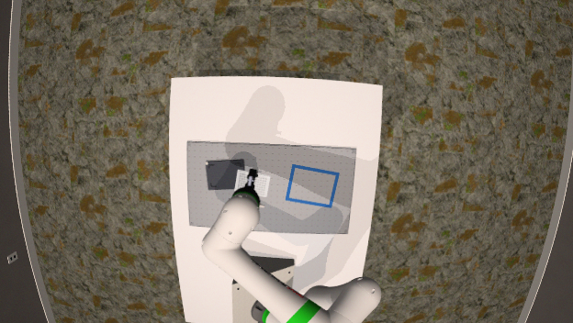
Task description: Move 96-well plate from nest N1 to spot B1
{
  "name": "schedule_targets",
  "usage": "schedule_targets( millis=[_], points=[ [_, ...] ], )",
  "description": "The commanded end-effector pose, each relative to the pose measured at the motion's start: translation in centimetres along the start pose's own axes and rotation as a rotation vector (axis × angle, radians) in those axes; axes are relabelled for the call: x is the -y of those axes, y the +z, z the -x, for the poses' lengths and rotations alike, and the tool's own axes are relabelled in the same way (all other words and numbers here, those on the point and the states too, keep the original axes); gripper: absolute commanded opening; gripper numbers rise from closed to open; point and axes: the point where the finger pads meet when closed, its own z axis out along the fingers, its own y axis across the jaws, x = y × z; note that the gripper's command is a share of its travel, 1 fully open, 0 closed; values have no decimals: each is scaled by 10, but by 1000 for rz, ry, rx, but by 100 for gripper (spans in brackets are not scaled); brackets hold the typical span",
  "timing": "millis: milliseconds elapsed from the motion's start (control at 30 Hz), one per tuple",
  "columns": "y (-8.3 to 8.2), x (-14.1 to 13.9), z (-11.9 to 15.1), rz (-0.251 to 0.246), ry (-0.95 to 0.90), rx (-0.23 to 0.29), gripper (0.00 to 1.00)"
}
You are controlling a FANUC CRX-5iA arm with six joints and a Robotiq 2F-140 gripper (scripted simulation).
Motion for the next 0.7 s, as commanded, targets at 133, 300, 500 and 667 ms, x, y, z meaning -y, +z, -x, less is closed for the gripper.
schedule_targets(
  millis=[133, 300, 500, 667],
  points=[
    [0, -1, 16, 1, 0, 0, 0],
    [1, -2, 33, 1, 0, 0, 0],
    [2, -3, 53, 1, 0, 0, 0],
    [2, -3, 63, 1, 0, 0, 0]
  ],
)
